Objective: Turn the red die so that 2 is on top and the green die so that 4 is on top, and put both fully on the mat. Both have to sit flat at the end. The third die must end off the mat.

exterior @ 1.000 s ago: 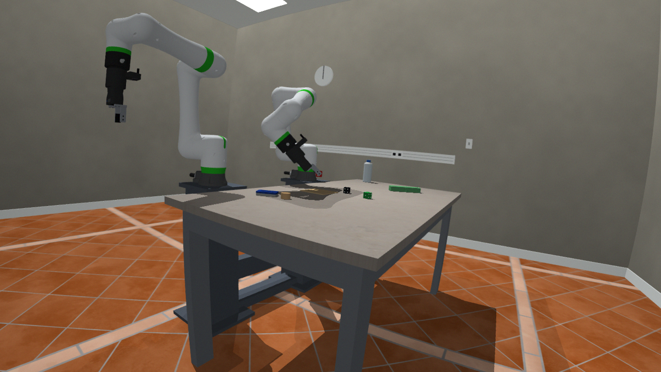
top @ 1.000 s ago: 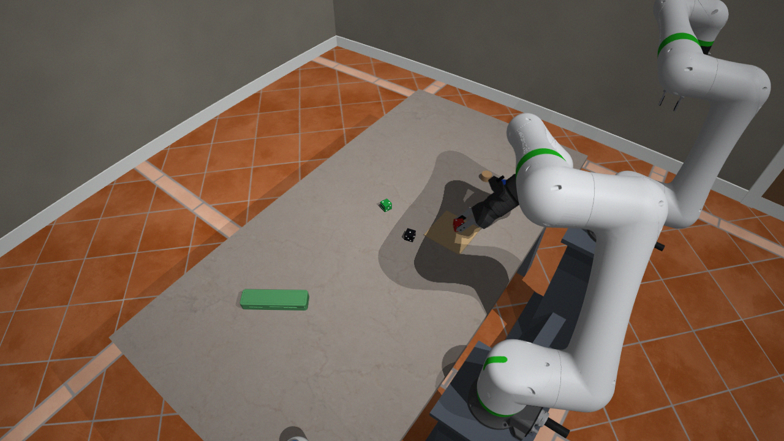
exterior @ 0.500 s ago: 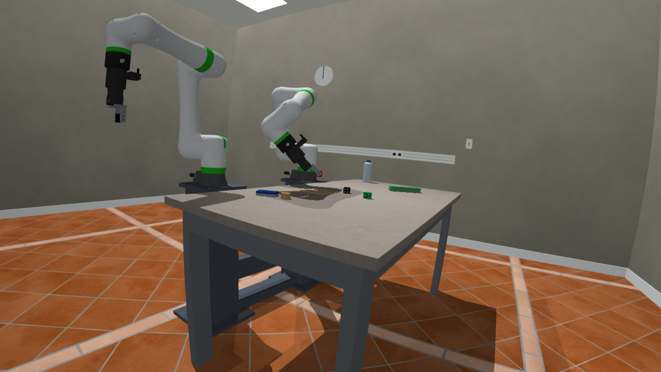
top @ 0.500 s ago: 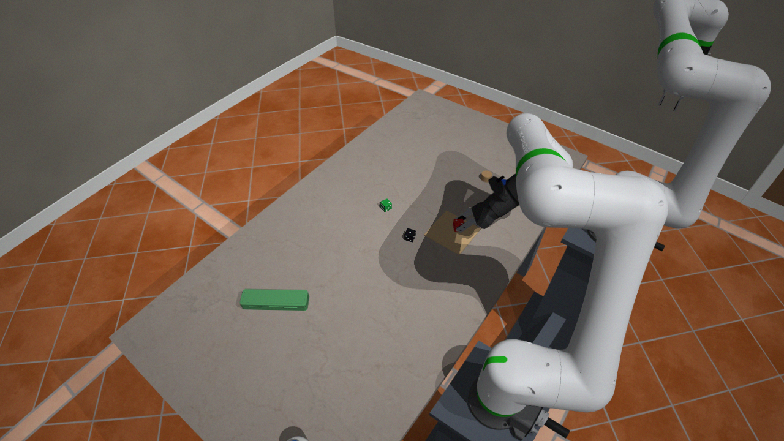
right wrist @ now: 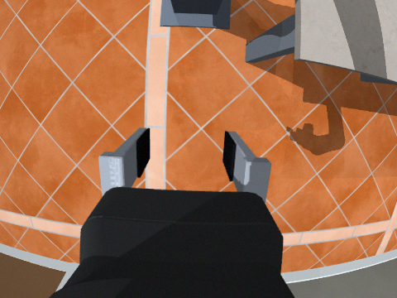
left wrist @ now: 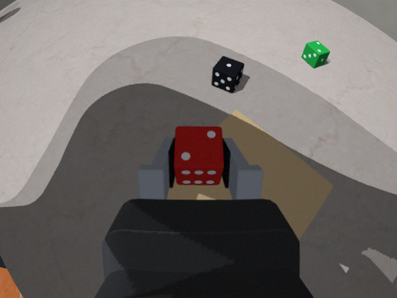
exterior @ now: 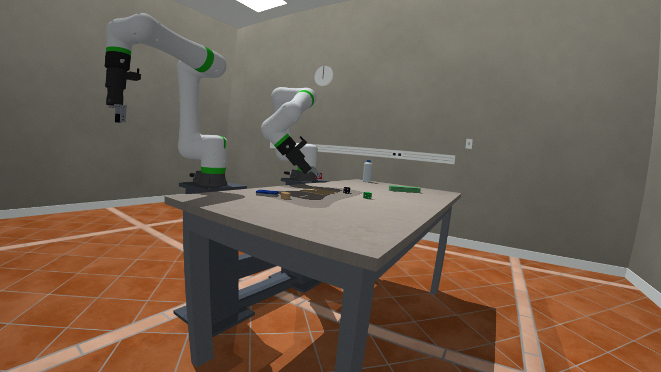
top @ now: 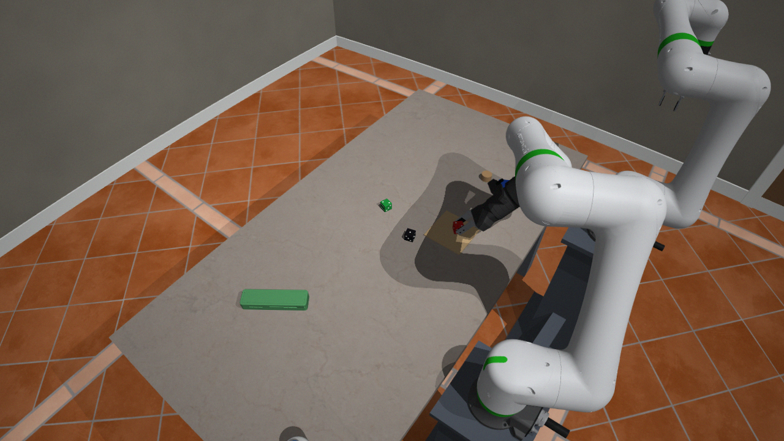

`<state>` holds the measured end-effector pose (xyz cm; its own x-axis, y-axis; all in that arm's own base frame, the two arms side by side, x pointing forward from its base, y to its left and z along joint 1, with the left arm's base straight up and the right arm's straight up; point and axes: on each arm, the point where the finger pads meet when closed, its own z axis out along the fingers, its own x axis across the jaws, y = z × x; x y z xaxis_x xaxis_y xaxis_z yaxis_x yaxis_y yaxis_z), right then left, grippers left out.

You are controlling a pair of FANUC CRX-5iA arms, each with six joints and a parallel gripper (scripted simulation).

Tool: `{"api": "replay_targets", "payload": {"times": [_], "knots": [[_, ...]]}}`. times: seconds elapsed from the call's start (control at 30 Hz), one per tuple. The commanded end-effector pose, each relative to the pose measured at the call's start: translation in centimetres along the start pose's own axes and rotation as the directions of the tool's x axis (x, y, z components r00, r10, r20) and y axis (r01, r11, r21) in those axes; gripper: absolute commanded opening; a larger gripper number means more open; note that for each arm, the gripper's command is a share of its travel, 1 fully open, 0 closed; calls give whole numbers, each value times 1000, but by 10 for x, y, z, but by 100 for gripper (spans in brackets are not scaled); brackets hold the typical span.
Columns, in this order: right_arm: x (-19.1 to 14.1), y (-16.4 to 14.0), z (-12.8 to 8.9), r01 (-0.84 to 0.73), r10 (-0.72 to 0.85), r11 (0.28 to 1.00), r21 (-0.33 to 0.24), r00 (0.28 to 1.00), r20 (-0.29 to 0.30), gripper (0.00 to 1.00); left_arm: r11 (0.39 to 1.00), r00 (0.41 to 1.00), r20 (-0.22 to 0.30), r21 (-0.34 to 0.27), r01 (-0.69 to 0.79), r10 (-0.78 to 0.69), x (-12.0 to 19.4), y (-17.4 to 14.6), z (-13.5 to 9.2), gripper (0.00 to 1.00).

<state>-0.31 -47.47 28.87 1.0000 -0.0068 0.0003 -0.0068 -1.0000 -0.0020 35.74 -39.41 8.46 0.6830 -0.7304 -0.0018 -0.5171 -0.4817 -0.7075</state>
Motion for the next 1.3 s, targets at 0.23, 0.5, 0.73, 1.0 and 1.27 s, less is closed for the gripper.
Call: {"api": "replay_targets", "payload": {"times": [0.23, 0.5, 0.73, 1.0, 1.27], "knots": [[0, 0, -1, 0, 0, 1000, -2, 1000, 0, 100, 1000, 1000, -1, -1, 1, -1, 0, 11, 11, 57], [0, 0, -1, 0, 0, 1000, -2, 1000, 0, 100, 1000, 1000, -1, -1, 1, -1, 0, 19, 18, 57], [0, 0, -1, 0, 0, 1000, -2, 1000, 0, 100, 1000, 1000, -1, -1, 1, -1, 0, 27, 26, 57], [0, 0, -1, 0, 0, 1000, -2, 1000, 0, 100, 1000, 1000, -1, -1, 1, -1, 0, 32, 32, 57], [0, 0, -1, 0, 0, 1000, -2, 1000, 0, 100, 1000, 1000, -1, -1, 1, -1, 0, 36, 35, 57]]}}
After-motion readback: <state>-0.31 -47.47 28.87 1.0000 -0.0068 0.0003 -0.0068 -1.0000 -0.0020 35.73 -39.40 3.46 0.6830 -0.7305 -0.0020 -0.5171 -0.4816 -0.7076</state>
